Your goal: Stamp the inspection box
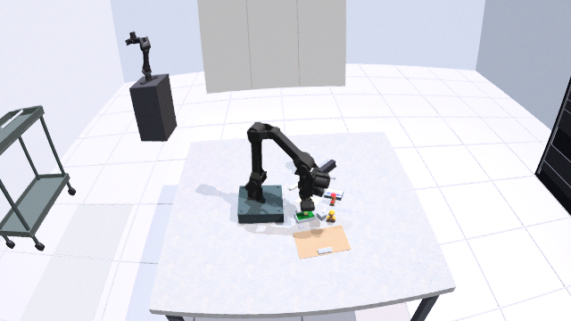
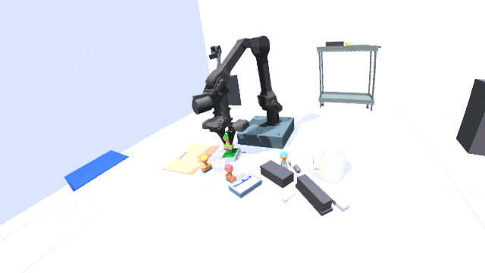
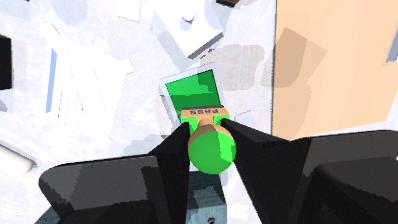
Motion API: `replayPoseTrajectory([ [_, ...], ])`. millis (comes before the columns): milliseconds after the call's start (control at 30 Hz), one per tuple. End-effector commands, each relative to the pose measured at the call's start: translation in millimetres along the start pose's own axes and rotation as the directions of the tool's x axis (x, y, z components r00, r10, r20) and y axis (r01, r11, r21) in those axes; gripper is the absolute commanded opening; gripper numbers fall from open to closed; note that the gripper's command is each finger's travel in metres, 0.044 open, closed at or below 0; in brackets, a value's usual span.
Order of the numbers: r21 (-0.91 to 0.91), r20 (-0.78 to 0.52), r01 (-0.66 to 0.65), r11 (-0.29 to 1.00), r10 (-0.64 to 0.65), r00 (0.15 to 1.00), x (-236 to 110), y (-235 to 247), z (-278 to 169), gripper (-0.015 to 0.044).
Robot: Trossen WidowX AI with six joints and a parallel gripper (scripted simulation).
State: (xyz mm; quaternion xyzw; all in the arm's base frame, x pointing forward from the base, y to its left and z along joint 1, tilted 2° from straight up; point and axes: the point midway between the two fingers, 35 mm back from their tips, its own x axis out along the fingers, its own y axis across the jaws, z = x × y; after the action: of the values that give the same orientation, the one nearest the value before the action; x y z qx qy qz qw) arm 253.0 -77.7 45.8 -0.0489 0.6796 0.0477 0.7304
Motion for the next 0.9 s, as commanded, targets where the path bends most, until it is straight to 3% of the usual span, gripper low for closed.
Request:
replayPoseTrajectory([
  [0,-0.001,-0.004,-0.005,1.000,0.005,1.000,4,1,-2,0.0000],
  [867,0.000,-0.003,-0.006,1.000,0.006,1.000,15,1,-3,0.0000],
])
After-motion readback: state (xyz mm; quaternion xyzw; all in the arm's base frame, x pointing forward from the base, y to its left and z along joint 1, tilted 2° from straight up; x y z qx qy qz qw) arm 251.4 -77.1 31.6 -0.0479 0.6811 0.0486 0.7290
